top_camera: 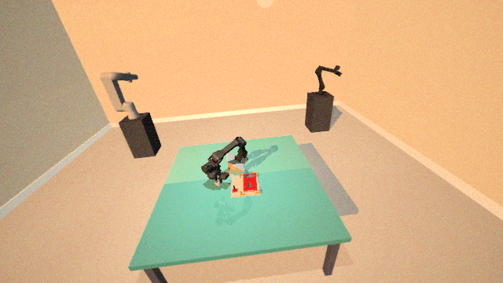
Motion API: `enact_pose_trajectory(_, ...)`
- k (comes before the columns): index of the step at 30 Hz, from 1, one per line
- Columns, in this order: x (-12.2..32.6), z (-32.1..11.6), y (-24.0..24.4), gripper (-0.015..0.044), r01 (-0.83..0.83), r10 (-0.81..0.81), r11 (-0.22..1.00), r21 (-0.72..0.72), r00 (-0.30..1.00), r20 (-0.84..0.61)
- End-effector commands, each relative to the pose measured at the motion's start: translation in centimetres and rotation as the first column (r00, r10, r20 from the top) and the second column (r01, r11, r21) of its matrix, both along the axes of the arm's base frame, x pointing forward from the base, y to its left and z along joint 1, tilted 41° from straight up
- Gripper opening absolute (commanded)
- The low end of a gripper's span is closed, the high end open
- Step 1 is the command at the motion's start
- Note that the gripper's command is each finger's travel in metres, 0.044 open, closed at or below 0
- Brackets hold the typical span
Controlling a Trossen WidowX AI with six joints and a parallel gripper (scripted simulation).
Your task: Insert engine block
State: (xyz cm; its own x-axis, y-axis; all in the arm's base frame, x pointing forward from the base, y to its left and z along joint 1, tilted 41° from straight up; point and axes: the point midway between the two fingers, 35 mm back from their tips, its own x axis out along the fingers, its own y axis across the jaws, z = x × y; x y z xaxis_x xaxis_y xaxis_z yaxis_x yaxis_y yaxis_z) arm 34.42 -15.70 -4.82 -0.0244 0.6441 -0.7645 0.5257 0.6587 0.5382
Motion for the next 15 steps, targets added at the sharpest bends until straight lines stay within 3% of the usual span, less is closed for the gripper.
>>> enact_pose_trajectory(1, -0.1, 1.1, -1.1, 0.0, 0.0, 0.0, 1.0, -0.005, 1.0, -0.004)
enact_pose_trajectory(15, -0.3, 3.4, -2.4, 0.0, 0.036, -0.036, 0.999, -0.004, 0.998, -0.048)
